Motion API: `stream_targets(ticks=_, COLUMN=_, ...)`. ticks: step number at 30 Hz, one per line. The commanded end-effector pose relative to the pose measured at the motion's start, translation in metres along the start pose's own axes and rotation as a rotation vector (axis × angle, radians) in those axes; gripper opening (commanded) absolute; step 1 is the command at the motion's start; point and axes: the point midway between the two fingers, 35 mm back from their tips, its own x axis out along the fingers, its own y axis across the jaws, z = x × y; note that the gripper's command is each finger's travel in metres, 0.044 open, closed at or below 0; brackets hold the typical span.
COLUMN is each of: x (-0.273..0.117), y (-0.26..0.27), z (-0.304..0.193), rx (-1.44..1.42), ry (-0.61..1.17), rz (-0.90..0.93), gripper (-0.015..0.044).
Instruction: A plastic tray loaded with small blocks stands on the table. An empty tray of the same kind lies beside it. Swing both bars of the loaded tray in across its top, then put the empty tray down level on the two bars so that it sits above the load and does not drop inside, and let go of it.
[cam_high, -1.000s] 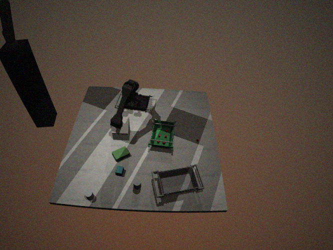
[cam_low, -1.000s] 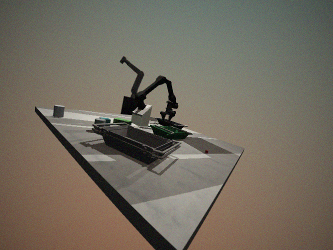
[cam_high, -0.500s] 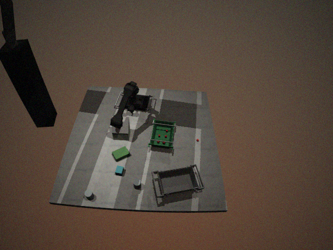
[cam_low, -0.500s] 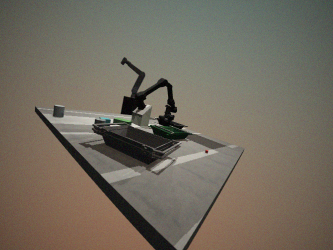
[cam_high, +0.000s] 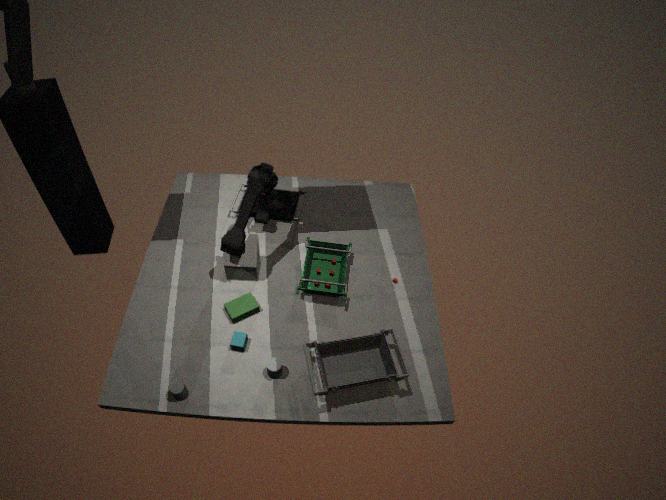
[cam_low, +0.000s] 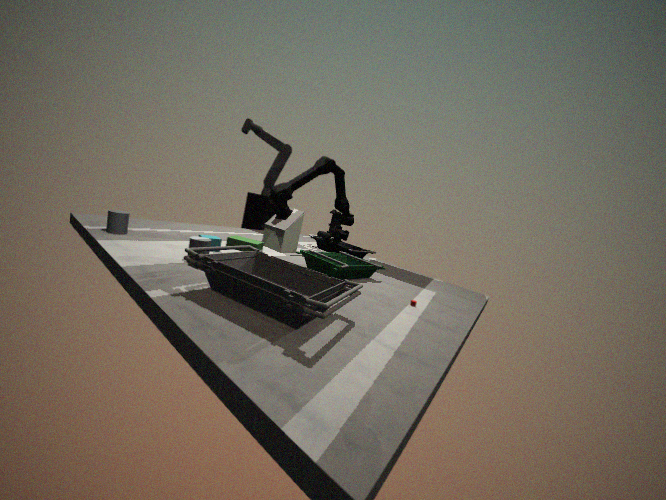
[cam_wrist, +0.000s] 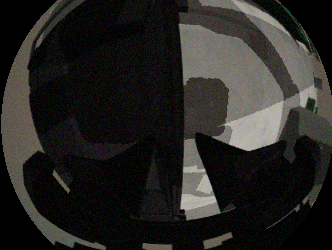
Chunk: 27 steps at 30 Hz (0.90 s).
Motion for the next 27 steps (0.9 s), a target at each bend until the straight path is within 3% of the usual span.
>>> stream_targets(ticks=1, x=0.0008, y=-0.0003, z=0.0004, rx=-0.004, ry=-0.003, rz=-0.001, gripper=0.0195)
stream_targets(ticks=27, x=-0.0004, y=-0.0001, z=0.0005, rx=-0.004, ry=-0.003, rz=-0.001, gripper=0.0021)
